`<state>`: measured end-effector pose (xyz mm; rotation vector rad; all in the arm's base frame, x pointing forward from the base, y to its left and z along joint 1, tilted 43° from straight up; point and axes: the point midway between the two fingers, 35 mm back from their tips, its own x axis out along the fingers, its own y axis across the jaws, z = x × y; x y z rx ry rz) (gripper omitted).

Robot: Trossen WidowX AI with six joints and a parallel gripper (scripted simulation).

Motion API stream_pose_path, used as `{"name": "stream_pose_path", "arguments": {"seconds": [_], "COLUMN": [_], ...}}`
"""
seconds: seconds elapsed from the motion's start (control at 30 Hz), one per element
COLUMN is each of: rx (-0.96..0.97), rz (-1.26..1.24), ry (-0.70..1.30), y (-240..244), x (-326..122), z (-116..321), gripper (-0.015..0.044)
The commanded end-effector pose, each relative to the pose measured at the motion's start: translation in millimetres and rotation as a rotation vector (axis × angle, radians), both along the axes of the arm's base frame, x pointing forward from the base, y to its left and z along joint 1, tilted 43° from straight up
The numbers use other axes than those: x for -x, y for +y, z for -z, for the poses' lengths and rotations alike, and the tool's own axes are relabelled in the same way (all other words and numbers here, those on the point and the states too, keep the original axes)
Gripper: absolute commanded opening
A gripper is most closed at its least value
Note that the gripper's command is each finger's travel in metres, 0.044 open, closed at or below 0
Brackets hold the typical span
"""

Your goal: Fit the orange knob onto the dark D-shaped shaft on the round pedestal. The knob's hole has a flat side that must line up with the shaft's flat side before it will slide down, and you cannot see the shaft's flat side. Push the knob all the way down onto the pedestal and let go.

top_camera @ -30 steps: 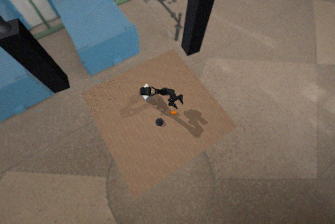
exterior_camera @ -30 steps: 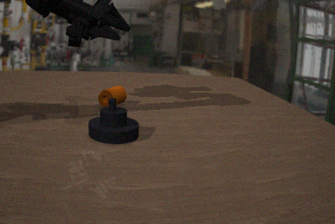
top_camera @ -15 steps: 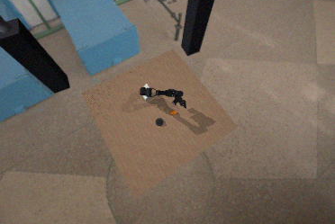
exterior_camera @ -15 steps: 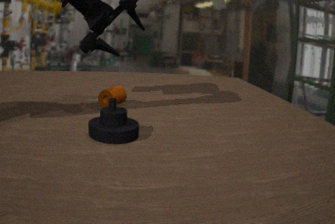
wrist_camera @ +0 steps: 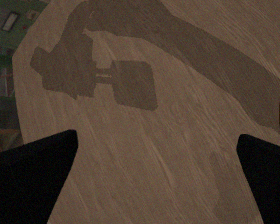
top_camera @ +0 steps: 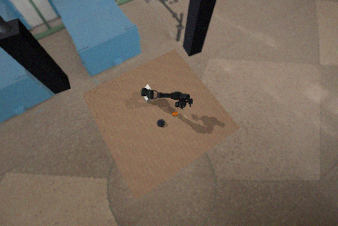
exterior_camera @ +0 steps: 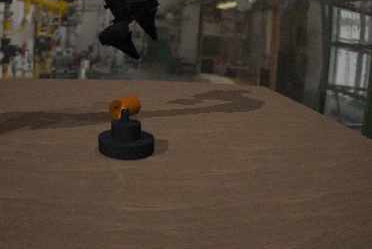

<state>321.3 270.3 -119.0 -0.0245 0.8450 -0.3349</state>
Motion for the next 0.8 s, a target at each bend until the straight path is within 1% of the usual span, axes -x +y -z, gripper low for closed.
{"name": "stream_pose_path", "arguments": {"seconds": [0.0,0.27,0.4,0.77], "rx": [0.613,0.832,0.874,0.876], "rz": [-0.631,-0.969,-1.022,-1.026], "ry": [0.643,1.021,1.134,1.141], "y": [-6.7,-26.6,-36.6,-37.1], "x": [1.8,16.7,24.8,25.2], "z": [-48.2,-84.4,-96.1,-96.9], "gripper": [0.0440,0.0440,0.0440,0.0440]}}
